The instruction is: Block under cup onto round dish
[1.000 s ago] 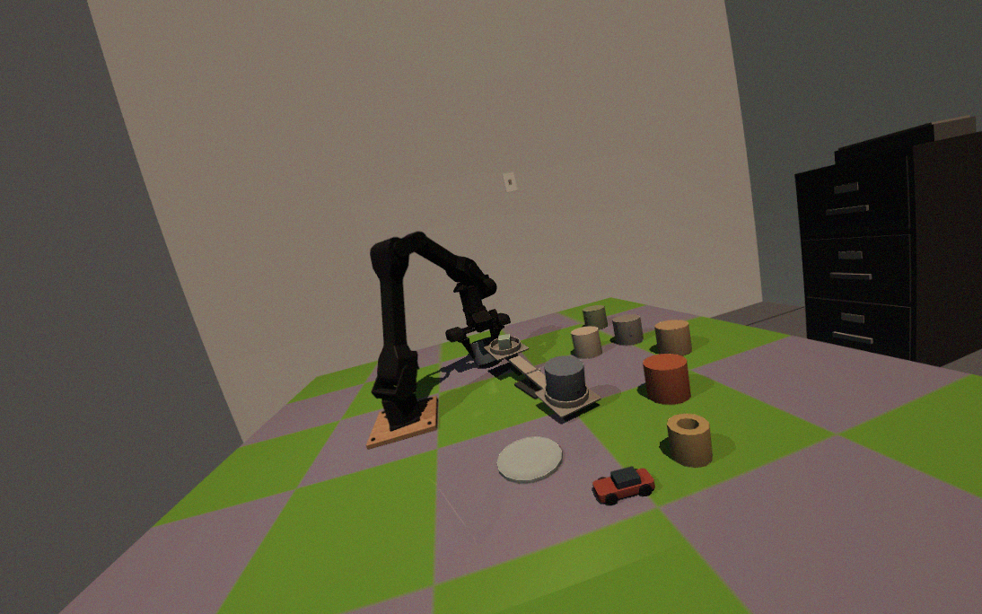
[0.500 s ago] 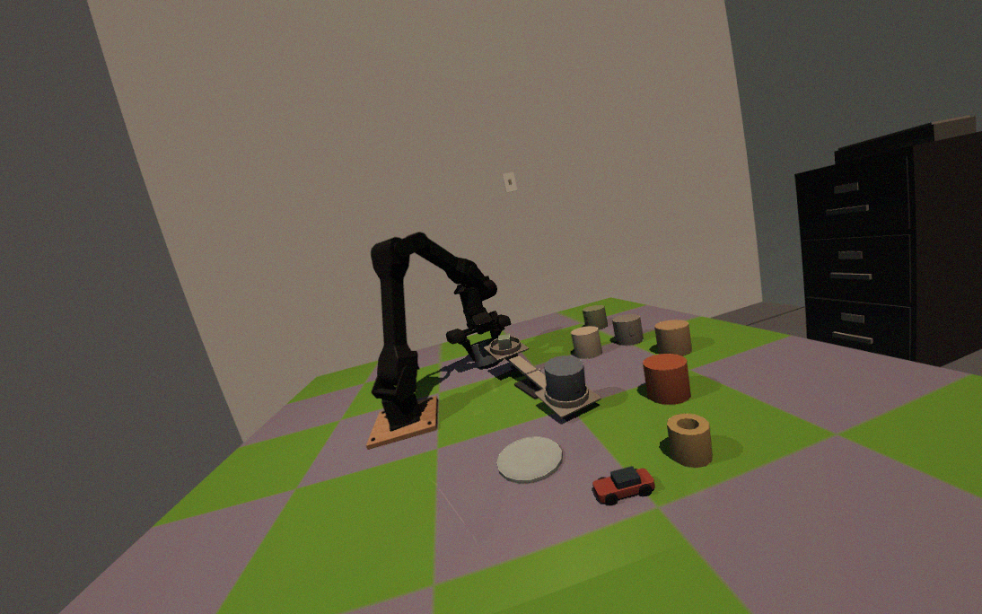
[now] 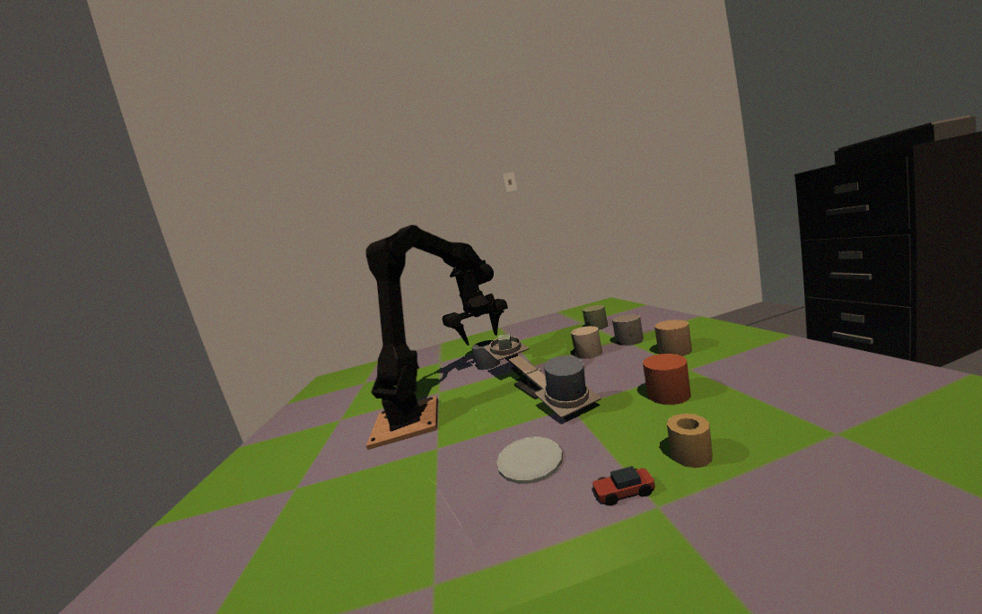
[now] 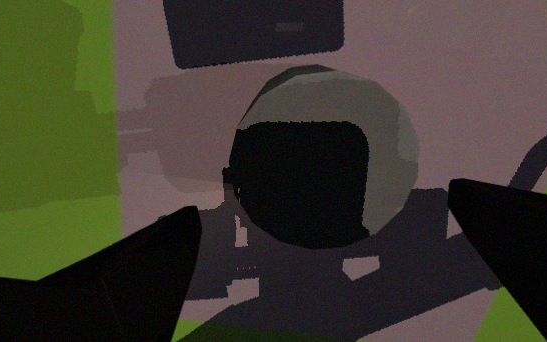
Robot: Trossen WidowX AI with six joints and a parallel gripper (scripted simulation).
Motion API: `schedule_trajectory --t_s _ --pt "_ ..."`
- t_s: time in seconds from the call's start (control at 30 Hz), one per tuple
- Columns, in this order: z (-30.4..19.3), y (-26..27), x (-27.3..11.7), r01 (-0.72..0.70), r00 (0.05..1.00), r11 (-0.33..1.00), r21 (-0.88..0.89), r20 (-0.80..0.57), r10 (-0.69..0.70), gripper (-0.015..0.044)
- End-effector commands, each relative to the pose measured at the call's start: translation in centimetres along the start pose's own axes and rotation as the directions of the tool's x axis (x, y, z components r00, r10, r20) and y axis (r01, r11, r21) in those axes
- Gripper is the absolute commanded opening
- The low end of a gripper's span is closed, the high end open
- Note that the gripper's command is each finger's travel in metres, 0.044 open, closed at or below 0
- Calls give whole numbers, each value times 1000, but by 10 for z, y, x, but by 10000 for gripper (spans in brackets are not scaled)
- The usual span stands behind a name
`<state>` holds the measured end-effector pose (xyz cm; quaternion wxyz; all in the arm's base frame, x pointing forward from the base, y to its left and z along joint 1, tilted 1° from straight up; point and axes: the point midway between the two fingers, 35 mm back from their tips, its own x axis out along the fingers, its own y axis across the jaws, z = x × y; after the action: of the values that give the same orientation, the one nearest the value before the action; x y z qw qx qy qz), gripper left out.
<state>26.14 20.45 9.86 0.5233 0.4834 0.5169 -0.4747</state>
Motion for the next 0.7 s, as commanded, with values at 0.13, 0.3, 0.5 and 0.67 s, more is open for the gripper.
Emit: schedule_trajectory --t_s 0.13,0.3,0.5,0.67 --pt "9 8 -13 -9 999 998 60 -33 11 335" --pt "18 16 -20 -23 998 999 38 -57 25 260" --pt "25 18 -23 -36 998 989 -145 -55 28 260" --pt "31 20 -26 -46 998 949 -313 -53 31 260"
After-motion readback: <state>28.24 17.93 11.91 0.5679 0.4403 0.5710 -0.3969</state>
